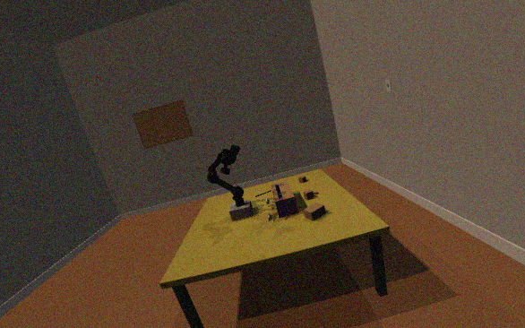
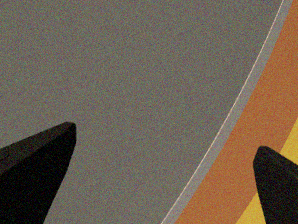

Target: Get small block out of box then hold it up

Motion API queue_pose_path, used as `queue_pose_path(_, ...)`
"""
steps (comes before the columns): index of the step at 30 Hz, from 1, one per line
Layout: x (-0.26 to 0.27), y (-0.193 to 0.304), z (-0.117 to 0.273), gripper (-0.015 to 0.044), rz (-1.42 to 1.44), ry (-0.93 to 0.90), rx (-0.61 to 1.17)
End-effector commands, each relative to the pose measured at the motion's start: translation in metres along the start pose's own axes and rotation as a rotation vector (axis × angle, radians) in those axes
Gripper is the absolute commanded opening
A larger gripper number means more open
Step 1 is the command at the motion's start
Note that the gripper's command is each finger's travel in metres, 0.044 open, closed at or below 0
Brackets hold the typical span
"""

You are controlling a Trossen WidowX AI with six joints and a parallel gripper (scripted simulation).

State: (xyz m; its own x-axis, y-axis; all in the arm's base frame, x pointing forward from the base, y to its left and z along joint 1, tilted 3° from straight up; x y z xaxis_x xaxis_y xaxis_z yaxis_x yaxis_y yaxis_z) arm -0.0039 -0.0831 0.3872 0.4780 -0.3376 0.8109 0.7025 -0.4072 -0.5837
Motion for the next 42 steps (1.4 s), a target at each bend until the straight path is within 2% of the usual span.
queue_pose_path(1, 0.001, 0.002, 0.000, 0.0400, 0.021, -0.001, 0.008)
queue_pose_path(5, 0.016, 0.036, 0.004, 0.0400, 0.436, -0.052, 0.170)
queue_pose_path(10, 0.031, 0.088, 0.018, 0.0400, 1.048, -0.211, 0.381)
queue_pose_path(19, 0.037, 0.135, 0.038, 0.0400, 1.610, -0.443, 0.533)
queue_pose_path(27, 0.034, 0.174, 0.062, 0.0400, 2.080, -0.726, 0.628)
queue_pose_path(35, 0.026, 0.209, 0.089, 0.0400, 2.506, -1.093, 0.673)
queue_pose_path(42, 0.013, 0.236, 0.114, 0.0400, 2.819, -1.498, 0.658)
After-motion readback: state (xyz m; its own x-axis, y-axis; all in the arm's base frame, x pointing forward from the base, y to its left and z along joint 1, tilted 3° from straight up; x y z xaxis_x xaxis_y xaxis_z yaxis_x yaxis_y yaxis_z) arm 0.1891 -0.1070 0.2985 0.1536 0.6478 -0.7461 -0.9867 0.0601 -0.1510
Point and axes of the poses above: the point midway between the two fingers, 35 mm back from their tips, its own z axis back along the fingers, its own x axis across the jaws, y = z × x, the point moved 8 cm from there along z, back along the fingers, and after that the axes turned 13 degrees about z, right-handed, at the moved point
